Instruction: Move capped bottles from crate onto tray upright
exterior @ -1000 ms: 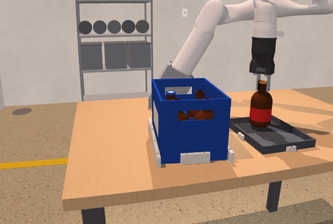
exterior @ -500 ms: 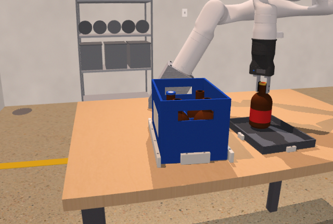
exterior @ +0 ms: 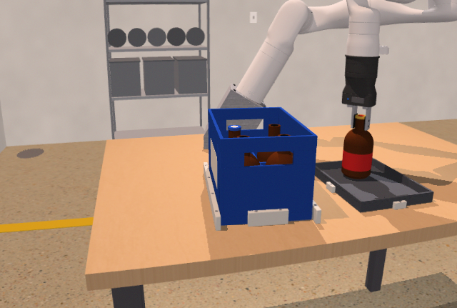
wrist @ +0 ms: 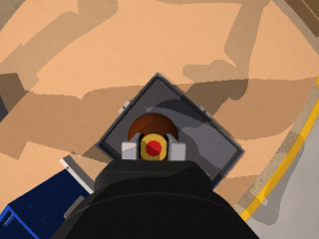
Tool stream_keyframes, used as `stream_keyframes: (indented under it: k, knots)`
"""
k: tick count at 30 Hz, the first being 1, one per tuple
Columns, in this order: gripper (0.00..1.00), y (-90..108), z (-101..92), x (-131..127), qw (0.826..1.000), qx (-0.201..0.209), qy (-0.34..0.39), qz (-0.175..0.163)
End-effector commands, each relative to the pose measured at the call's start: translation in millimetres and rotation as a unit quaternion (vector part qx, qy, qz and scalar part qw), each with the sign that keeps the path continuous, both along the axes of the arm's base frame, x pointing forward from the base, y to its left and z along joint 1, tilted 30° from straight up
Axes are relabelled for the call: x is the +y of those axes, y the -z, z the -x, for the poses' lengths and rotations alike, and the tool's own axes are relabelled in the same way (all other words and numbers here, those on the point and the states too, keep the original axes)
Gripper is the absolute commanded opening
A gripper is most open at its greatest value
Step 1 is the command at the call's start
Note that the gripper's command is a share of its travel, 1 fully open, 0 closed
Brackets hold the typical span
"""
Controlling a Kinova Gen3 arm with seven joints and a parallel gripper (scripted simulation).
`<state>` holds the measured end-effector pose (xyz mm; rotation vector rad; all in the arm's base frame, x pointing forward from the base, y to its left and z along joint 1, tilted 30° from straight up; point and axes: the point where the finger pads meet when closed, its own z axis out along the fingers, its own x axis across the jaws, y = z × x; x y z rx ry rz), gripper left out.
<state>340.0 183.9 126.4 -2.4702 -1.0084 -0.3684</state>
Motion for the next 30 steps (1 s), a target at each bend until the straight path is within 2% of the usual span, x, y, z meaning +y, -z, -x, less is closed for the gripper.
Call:
stream_keyframes:
  k: [1, 15, 16, 30]
  knots:
    - [0.0, -0.3, -0.4, -0.1, 1.0, -0.001, 0.0, 0.0]
    - [0.0, 1.5, -0.4, 0.7, 1.0, 0.0, 0.0, 0.0]
    - [1.0, 1.3, -0.5, 0.7, 1.0, -0.001, 0.0, 0.0]
    - [1.0, 1.3, -0.5, 0.7, 1.0, -0.001, 0.0, 0.0]
